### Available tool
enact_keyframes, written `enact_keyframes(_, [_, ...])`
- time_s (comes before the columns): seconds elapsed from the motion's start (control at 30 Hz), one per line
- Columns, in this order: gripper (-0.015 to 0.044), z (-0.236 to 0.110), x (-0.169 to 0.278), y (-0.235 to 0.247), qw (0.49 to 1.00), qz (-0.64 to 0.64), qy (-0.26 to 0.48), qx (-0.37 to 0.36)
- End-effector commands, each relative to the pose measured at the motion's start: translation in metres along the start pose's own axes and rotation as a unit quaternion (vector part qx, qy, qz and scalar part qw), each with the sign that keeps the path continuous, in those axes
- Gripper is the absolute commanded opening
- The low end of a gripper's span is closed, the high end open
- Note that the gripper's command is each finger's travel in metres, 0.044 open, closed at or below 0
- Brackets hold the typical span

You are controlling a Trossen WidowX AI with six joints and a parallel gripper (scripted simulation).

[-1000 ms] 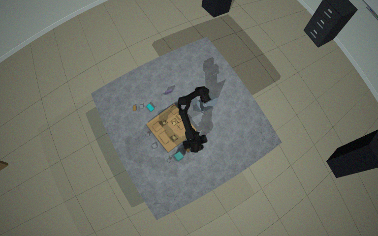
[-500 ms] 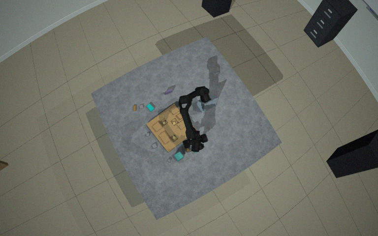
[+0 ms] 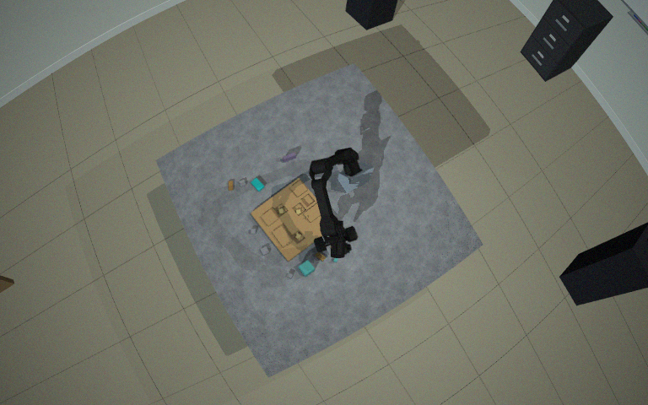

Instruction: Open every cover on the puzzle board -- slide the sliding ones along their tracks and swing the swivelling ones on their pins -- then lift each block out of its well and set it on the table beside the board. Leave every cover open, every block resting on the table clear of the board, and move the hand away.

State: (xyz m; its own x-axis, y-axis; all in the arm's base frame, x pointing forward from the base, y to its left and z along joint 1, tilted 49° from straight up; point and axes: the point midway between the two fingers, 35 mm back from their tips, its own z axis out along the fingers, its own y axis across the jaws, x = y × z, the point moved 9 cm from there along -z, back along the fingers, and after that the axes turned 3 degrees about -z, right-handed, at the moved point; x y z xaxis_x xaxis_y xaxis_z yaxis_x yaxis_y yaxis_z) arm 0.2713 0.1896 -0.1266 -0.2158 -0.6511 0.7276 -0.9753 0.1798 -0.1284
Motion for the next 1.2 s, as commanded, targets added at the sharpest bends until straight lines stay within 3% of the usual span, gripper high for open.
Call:
enact_keyframes(0.0, [0.044, -0.009, 0.0, 0.0, 1.0, 0.002, -0.001, -0.002])
enact_keyframes(0.57, [0.0, -0.018, 0.076, -0.053, 0.95, 0.311, -0.009, -0.005])
enact_keyframes(1.17, [0.0, -0.013, 0.173, -0.085, 0.774, 0.634, -0.002, -0.002])
